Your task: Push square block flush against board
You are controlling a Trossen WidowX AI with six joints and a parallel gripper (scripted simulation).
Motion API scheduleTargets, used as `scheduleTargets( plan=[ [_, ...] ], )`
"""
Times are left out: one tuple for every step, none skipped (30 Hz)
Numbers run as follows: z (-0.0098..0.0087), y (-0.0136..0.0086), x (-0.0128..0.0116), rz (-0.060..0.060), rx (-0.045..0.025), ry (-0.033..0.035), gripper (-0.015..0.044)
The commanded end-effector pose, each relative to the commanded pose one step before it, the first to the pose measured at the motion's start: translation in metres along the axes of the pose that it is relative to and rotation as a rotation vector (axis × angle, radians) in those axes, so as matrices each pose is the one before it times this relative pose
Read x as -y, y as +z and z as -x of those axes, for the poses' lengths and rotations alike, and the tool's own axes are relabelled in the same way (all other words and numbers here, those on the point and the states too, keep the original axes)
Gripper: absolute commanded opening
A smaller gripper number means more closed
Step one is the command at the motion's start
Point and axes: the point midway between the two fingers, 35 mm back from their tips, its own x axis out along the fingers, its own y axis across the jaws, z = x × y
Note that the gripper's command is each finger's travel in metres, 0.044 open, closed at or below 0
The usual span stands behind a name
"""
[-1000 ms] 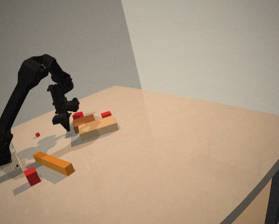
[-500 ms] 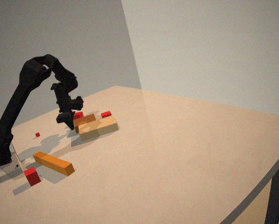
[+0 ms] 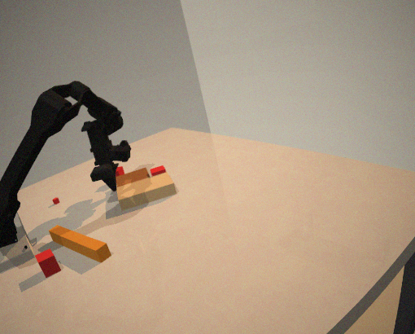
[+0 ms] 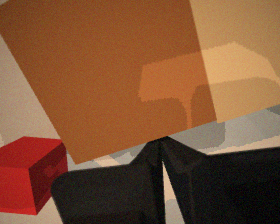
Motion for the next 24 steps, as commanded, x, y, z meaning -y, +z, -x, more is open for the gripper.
scheduleTargets(
  plan=[
    [-0.00319, 0.00390, 0.00242, -0.0069, 0.00014, -0.00799, 0.0000],
    [0.00004, -0.00132, -0.00019, 0.0001, -0.00008, 0.00013, 0.0000],
    [0.00004, -0.00155, -0.00022, 0.0001, -0.00010, 0.00015, 0.0000],
    [0.00004, -0.00165, -0.00023, 0.0001, -0.00010, 0.00015, 0.0000],
    [0.00004, -0.00167, -0.00022, 0.0001, -0.00010, 0.00014, 0.0000],
    [0.00004, -0.00167, -0.00021, 0.0001, -0.00010, 0.00013, 0.0000],
    [0.00003, -0.00167, -0.00020, 0.0001, -0.00010, 0.00012, 0.0000],
    [0.00003, -0.00166, -0.00019, 0.0001, -0.00009, 0.00011, 0.0000],
    [0.00003, -0.00166, -0.00018, 0.0001, -0.00009, 0.00010, 0.0000],
    [0.00002, -0.00166, -0.00017, 0.0001, -0.00009, 0.00009, 0.0000],
    [0.00002, -0.00166, -0.00016, 0.0000, -0.00008, 0.00009, 0.0000],
    [0.00002, -0.00166, -0.00015, 0.0000, -0.00008, 0.00008, 0.0000],
    [0.00001, -0.00166, -0.00014, 0.0000, -0.00008, 0.00007, 0.0000],
    [0.00001, -0.00166, -0.00013, 0.0000, -0.00008, 0.00006, 0.0000],
    [0.00001, -0.00165, -0.00012, 0.0000, -0.00007, 0.00005, 0.0000],
    [0.00000, -0.00165, -0.00011, 0.0000, -0.00007, 0.00004, 0.0000],
    [0.00000, -0.00165, -0.00010, 0.0000, -0.00007, 0.00003, 0.0000],
    [0.00000, -0.00165, -0.00009, 0.0000, -0.00006, 0.00002, 0.0000],
    [-0.00001, -0.00165, -0.00008, 0.0000, -0.00006, 0.00001, 0.0000],
    [-0.00001, -0.00165, -0.00007, 0.0000, -0.00006, 0.00000, 0.0000],
    [-0.00001, -0.00164, -0.00006, 0.0000, -0.00005, 0.00000, 0.0000],
    [-0.00002, -0.00164, -0.00005, 0.0000, -0.00005, -0.00001, 0.0000],
    [-0.00002, -0.00164, -0.00004, 0.0000, -0.00005, -0.00002, 0.0000],
    [-0.00002, -0.00164, -0.00003, 0.0000, -0.00004, -0.00003, 0.0000]
  ],
)
